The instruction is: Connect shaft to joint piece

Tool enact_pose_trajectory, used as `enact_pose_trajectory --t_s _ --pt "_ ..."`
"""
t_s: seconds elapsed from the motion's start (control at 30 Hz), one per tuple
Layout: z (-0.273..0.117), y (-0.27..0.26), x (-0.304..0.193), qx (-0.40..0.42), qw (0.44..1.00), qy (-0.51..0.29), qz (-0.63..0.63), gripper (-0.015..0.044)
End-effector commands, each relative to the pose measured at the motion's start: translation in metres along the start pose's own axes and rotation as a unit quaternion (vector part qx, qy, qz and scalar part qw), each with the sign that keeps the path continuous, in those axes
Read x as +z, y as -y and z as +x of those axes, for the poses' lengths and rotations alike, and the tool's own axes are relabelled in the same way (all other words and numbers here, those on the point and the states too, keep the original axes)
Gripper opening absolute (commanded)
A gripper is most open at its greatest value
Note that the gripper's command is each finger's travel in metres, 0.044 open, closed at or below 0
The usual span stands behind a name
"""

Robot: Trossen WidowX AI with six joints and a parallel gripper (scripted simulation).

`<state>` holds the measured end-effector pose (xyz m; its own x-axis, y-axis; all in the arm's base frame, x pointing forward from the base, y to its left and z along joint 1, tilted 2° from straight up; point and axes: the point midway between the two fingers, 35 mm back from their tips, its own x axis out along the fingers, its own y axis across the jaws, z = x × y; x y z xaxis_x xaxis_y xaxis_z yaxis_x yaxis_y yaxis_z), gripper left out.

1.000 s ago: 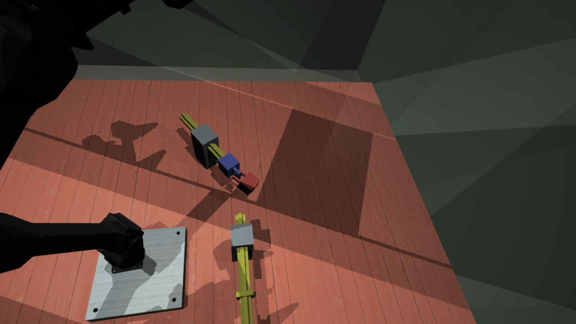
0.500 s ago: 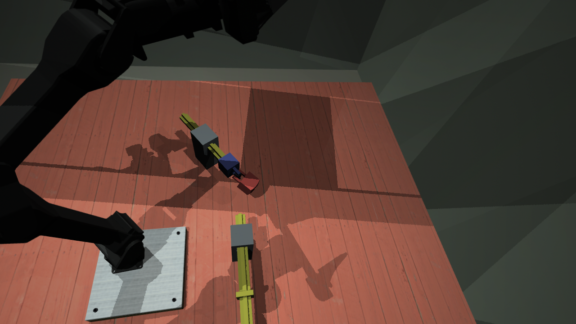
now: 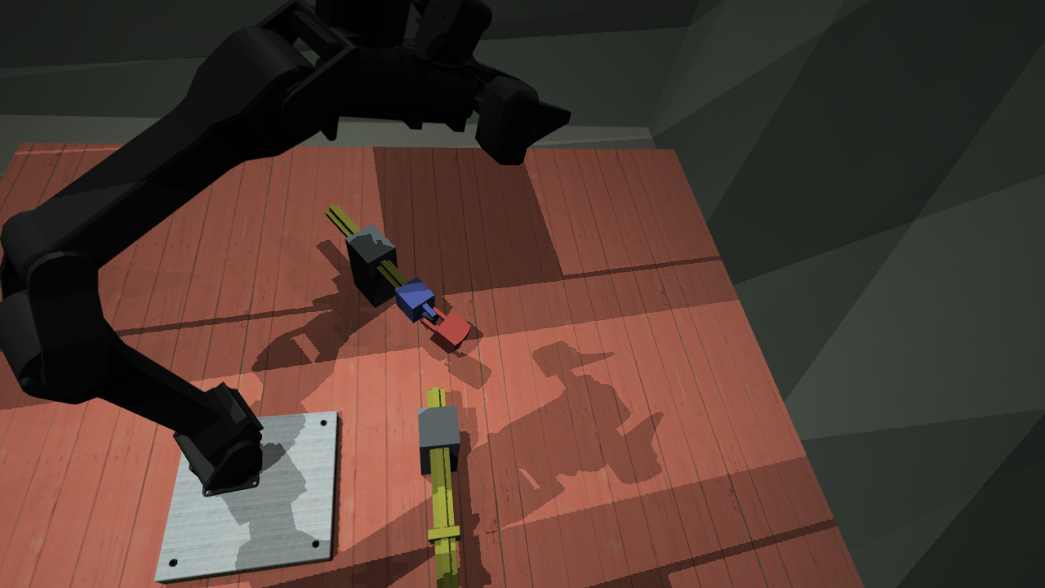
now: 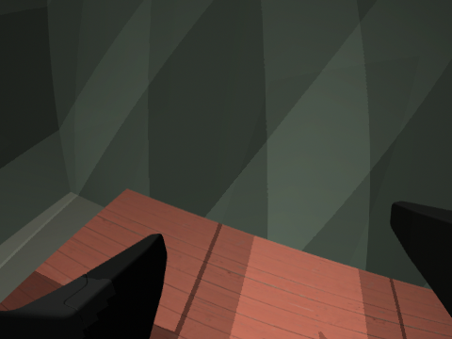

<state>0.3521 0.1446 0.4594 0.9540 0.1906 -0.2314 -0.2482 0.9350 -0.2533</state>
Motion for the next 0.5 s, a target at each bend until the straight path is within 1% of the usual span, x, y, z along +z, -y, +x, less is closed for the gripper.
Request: enact_pose_trajectory --t_s 0.0,0.23,0.47 --pt "0.021 -0.003 -0.026 0.009 0.998 -0.058 0.008 0.044" --pt "0.045 -0.002 -0.072 0.02 0.987 -0.156 0.029 0.044" --pt "0.061 0.001 -0.118 0.025 0.965 -0.255 0.059 0.044"
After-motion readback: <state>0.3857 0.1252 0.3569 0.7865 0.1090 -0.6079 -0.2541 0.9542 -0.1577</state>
